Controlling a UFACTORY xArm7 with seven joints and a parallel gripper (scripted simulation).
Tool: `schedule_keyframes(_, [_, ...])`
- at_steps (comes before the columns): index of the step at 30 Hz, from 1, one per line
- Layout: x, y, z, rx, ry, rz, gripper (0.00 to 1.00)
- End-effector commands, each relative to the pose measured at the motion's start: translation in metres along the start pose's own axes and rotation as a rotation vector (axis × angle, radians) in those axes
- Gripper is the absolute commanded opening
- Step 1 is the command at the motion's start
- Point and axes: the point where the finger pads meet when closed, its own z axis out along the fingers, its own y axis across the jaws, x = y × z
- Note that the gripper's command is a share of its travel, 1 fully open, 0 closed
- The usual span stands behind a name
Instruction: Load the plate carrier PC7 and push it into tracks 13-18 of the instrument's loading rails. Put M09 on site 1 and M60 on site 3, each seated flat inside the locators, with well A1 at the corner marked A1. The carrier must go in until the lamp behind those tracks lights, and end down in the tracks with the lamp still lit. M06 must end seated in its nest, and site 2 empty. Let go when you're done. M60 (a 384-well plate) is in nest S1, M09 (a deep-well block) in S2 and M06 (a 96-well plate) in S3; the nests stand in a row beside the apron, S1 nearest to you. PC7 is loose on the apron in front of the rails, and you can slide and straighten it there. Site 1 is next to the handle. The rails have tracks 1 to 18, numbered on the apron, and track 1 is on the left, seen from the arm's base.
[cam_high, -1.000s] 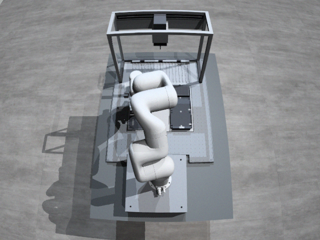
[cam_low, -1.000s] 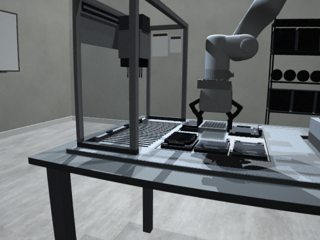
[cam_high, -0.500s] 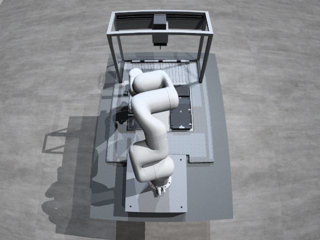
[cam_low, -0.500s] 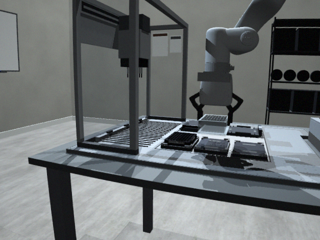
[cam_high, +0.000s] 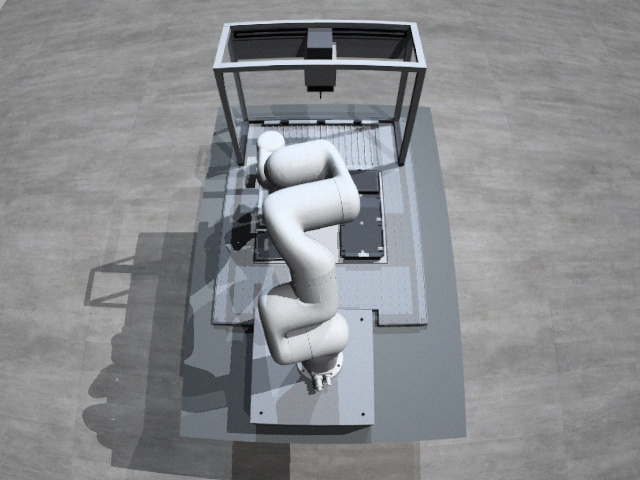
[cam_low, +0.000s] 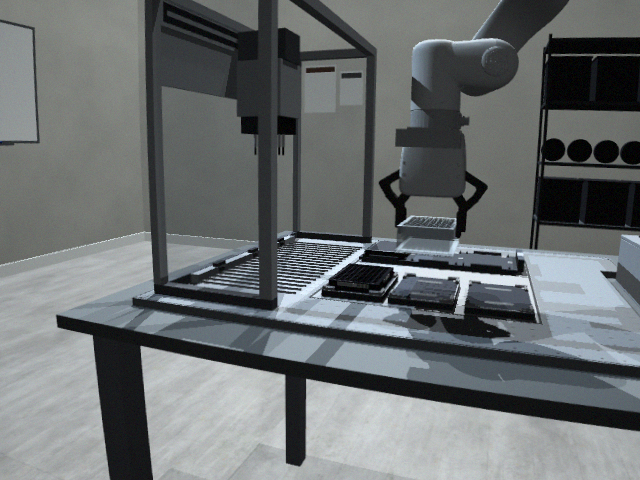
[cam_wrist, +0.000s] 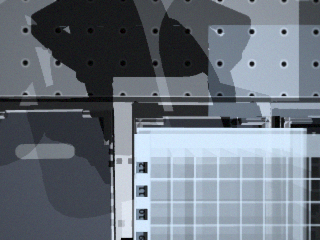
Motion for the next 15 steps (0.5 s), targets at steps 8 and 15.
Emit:
schedule_keyframes(8, [0.000, 0.001, -0.022, -0.004, 0.001, 0.000, 0.00])
schedule_keyframes(15, [0.000, 0.001, -0.030, -0.004, 0.001, 0.000, 0.00])
